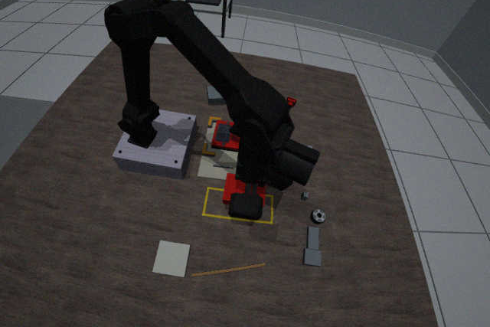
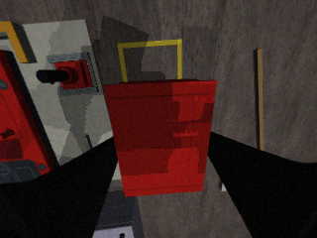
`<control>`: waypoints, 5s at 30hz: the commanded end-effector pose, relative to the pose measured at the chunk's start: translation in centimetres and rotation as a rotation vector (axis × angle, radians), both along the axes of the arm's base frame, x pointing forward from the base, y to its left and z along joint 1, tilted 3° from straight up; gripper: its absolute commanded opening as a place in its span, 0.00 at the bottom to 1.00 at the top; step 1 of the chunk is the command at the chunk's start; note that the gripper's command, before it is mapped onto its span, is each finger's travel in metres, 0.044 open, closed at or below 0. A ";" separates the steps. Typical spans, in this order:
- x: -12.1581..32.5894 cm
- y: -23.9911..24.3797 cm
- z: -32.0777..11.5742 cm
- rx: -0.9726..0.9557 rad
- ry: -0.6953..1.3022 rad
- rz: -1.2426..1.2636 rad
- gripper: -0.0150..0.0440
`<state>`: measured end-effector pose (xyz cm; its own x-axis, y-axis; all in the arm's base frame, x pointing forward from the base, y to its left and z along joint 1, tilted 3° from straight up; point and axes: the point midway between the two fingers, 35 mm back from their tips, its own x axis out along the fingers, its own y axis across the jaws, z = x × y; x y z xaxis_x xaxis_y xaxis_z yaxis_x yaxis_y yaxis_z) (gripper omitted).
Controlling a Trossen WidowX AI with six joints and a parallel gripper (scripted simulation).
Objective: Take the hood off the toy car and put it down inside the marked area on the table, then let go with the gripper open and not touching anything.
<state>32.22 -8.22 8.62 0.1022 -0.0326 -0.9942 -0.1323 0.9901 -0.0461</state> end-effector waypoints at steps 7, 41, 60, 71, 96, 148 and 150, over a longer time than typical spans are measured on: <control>0.0 0.1 -1.0 0.007 0.011 0.005 0.25; 0.2 0.0 -3.0 0.007 0.011 0.005 0.25; 0.2 0.0 -4.2 0.007 0.011 0.005 0.25; 0.2 0.0 -4.8 0.007 0.011 0.005 0.25; 0.2 0.0 -6.3 0.007 0.012 0.005 0.25; 0.3 0.0 -8.3 0.007 0.012 0.005 0.25; 0.3 0.0 -8.4 0.007 0.012 0.005 0.25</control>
